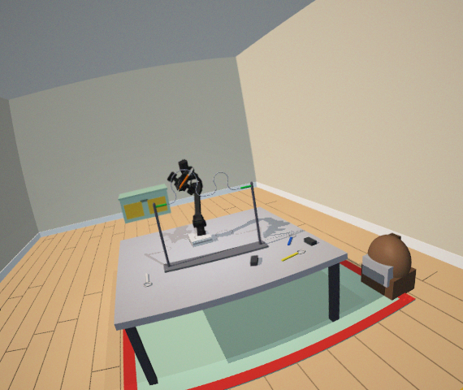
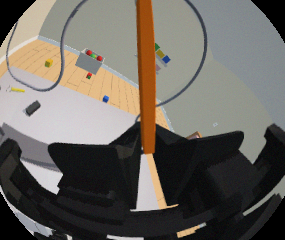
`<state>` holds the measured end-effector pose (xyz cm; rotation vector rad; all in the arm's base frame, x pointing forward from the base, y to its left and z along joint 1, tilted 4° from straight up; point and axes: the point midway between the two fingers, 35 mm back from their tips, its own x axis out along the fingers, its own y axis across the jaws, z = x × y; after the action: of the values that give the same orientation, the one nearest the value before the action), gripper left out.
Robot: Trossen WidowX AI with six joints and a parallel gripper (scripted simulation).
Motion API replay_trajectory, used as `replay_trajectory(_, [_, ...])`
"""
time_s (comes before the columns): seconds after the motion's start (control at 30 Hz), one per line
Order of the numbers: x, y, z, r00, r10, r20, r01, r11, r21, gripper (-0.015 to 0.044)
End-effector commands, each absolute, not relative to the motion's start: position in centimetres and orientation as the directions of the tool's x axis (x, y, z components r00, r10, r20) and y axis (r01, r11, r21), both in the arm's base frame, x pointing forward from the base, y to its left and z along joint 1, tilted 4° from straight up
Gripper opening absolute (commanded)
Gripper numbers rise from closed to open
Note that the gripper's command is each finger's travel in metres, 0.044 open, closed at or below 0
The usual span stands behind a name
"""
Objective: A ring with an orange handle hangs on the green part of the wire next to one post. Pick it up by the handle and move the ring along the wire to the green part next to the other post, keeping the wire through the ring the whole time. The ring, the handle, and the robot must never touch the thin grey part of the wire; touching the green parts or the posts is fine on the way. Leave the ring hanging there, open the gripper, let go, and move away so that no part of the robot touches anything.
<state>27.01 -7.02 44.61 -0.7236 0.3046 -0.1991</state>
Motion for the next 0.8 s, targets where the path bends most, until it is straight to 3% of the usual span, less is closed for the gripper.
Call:
replay_trajectory(0.0, [26.73, -7.18, 44.95, 0.938, -0.301, -0.172, 0.090, 0.691, -0.717, -0.0150])
replay_trajectory(0.77, [26.75, -7.92, 45.83, 0.933, -0.358, -0.036, 0.139, 0.451, -0.882, -0.0150])
